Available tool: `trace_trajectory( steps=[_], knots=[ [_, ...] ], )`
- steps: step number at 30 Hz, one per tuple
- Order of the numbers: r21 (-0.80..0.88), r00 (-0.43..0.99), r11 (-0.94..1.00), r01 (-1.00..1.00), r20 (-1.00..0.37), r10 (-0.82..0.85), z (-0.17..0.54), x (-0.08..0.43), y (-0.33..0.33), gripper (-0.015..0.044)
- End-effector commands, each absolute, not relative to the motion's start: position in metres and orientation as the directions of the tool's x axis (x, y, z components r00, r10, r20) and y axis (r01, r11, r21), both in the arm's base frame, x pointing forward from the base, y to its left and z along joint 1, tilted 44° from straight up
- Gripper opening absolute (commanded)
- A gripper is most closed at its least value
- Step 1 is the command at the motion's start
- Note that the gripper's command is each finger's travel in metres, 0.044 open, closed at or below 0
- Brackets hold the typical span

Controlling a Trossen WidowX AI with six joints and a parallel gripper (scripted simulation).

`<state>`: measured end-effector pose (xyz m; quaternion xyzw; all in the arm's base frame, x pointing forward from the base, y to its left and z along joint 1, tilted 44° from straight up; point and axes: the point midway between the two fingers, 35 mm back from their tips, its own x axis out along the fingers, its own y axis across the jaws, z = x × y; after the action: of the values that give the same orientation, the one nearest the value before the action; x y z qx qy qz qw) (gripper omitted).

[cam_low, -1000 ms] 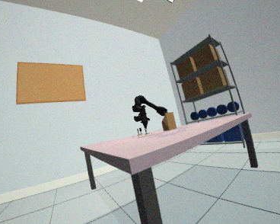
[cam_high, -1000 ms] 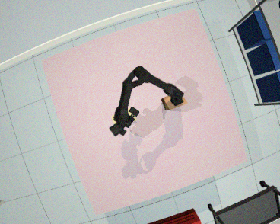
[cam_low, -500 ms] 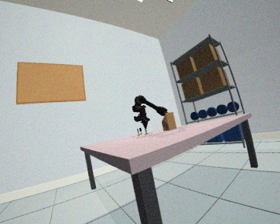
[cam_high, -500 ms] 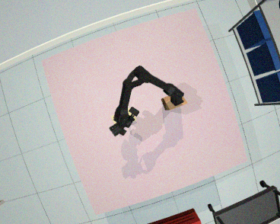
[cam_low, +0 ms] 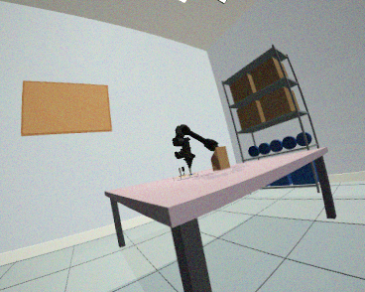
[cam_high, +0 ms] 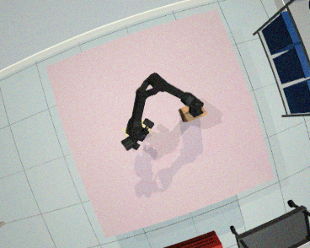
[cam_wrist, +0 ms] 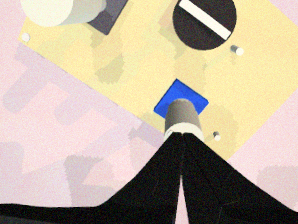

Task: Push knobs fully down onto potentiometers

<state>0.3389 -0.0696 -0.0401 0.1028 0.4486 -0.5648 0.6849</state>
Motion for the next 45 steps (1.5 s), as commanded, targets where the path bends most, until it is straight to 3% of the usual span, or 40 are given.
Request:
trace_trajectory(
  steps=[1, 45],
  knots=[
    [-0.366, -0.061, 0.312, 0.877, -0.728, -0.683, -0.05, 0.3384, -0.0827, 0.0],
    [-0.366, -0.061, 0.312, 0.877, -0.728, -0.683, -0.0478, 0.3389, -0.0806, 0.0]
  ],
)
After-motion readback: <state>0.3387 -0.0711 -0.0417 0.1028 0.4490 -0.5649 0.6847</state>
